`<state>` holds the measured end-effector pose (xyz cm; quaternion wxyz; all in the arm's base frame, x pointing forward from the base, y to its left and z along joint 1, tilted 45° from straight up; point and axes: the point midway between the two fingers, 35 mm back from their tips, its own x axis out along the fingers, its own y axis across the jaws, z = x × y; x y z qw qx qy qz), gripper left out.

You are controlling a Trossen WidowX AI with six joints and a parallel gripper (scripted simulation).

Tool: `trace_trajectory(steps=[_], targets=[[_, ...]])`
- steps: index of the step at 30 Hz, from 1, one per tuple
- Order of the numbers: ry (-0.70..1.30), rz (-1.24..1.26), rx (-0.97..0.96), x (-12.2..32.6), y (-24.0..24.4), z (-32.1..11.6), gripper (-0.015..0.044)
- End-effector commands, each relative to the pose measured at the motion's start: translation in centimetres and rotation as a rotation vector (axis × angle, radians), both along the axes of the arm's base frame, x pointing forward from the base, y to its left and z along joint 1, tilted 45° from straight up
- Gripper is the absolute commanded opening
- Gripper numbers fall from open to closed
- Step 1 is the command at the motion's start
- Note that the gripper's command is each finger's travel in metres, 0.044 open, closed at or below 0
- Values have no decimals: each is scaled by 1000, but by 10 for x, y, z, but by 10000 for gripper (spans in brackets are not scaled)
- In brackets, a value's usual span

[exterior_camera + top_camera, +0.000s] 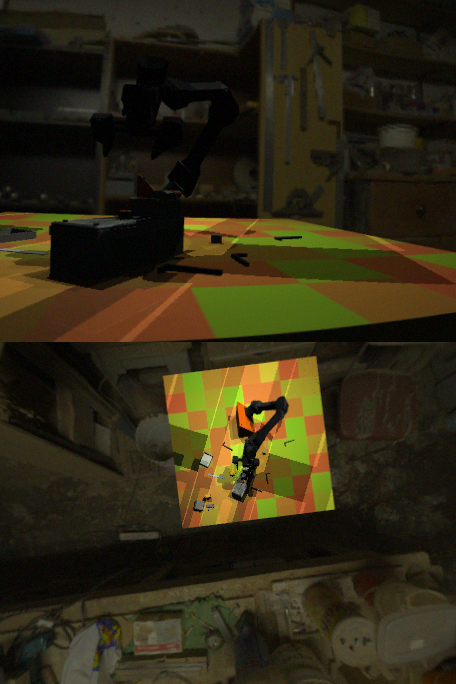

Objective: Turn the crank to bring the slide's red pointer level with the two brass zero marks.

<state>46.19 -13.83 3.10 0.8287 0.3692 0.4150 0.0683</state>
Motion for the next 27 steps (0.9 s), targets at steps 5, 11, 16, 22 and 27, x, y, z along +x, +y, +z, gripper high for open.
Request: trace_trajectory(steps=[5, 11, 16, 22, 27], targets=[[3, 7, 5, -1, 30, -29, 440], [3, 7, 5, -1, 30, -29, 440], [3, 7, 5, -1, 30, -29, 440], [3, 7, 5, -1, 30, -29, 440], [4, 9, 5, 0, 14, -14, 440]])
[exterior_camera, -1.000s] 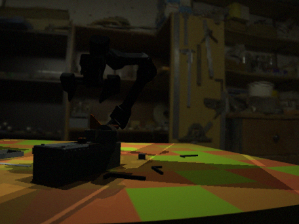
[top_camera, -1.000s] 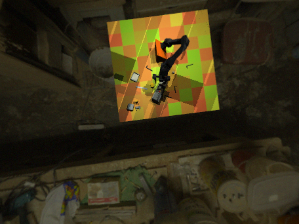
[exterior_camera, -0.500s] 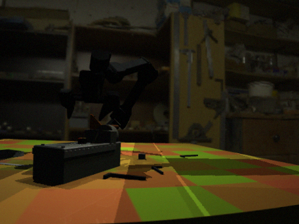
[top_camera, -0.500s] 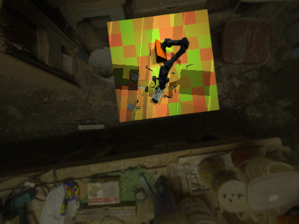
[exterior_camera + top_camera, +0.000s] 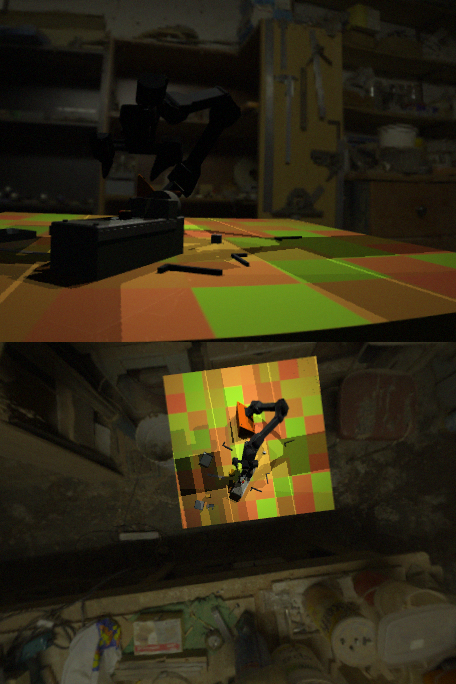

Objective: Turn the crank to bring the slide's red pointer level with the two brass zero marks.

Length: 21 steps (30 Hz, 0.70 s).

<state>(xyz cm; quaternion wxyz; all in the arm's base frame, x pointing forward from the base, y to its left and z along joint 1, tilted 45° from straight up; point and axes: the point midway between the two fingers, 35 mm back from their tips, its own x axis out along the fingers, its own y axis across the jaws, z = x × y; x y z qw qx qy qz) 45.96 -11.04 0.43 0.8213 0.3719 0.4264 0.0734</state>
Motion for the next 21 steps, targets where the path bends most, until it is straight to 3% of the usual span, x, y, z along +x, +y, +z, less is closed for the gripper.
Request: trace_trajectory(steps=[1, 7, 21], targets=[[-17, -6, -8, 3, -19, 18, 440], [-15, -6, -7, 1, -33, 35, 440], [111, -164, -2, -42, -2, 73, 440]])
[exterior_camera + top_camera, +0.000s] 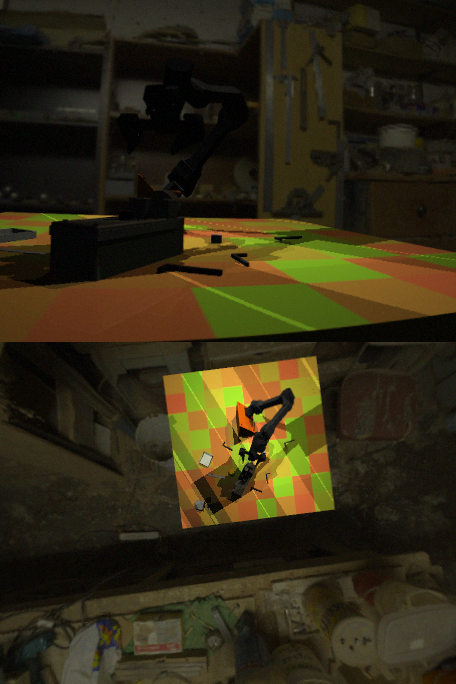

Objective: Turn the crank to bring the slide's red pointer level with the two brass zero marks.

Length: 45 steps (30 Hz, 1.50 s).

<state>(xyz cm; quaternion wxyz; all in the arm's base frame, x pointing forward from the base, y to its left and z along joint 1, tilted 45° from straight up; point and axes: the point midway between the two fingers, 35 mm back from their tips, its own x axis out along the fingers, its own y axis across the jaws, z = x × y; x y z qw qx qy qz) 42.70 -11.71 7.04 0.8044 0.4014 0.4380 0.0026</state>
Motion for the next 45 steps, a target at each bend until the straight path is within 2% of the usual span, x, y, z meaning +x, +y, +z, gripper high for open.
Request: trace_trajectory(steps=[1, 14, 25, 45], targets=[[29, -46, -1, -13, 7, 9, 440], [102, -181, -13, -60, 38, 31, 440], [102, -182, -12, -61, 67, 3, 440], [103, -182, -11, -59, 87, -19, 440]])
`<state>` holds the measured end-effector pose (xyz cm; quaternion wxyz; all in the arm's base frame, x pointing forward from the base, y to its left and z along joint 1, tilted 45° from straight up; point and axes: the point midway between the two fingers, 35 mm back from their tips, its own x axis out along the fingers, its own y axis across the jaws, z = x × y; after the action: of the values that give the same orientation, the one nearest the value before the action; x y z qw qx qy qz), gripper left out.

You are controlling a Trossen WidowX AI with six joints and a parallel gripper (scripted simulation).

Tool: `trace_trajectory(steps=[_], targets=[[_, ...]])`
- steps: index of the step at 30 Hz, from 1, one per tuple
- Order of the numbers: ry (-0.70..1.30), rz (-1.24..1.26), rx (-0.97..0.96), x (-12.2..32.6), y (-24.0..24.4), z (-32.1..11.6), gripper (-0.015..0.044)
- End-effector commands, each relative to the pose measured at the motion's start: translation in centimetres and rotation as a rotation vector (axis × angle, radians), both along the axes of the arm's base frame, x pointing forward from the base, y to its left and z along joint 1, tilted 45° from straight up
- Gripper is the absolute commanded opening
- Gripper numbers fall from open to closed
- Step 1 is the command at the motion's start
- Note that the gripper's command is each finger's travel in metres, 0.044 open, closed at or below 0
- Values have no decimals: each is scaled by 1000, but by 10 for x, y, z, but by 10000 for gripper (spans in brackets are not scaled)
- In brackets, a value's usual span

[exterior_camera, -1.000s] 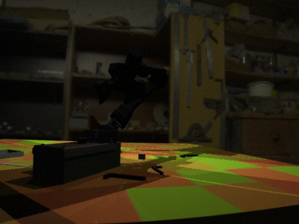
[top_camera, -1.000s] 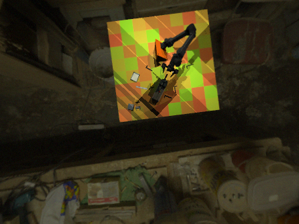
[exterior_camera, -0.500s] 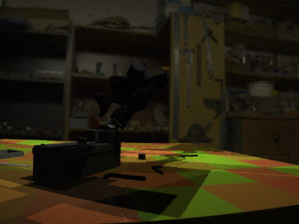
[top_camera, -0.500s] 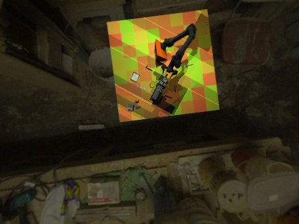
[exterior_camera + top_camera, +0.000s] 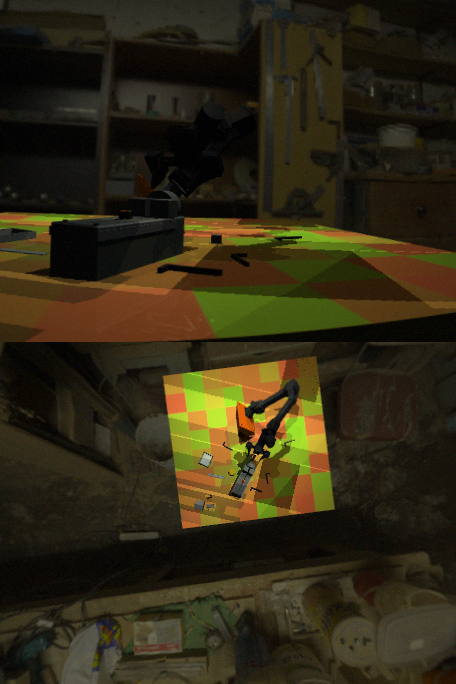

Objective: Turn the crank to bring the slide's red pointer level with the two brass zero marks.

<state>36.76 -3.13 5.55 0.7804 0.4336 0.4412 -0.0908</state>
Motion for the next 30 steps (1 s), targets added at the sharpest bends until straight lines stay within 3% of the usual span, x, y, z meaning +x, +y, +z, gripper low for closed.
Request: trace_trajectory(steps=[1, 22, 30], targets=[[2, -6, -1, 0, 3, -5, 440], [0, -6, 1, -2, 26, -27, 440], [0, -6, 1, -2, 26, -27, 230]])
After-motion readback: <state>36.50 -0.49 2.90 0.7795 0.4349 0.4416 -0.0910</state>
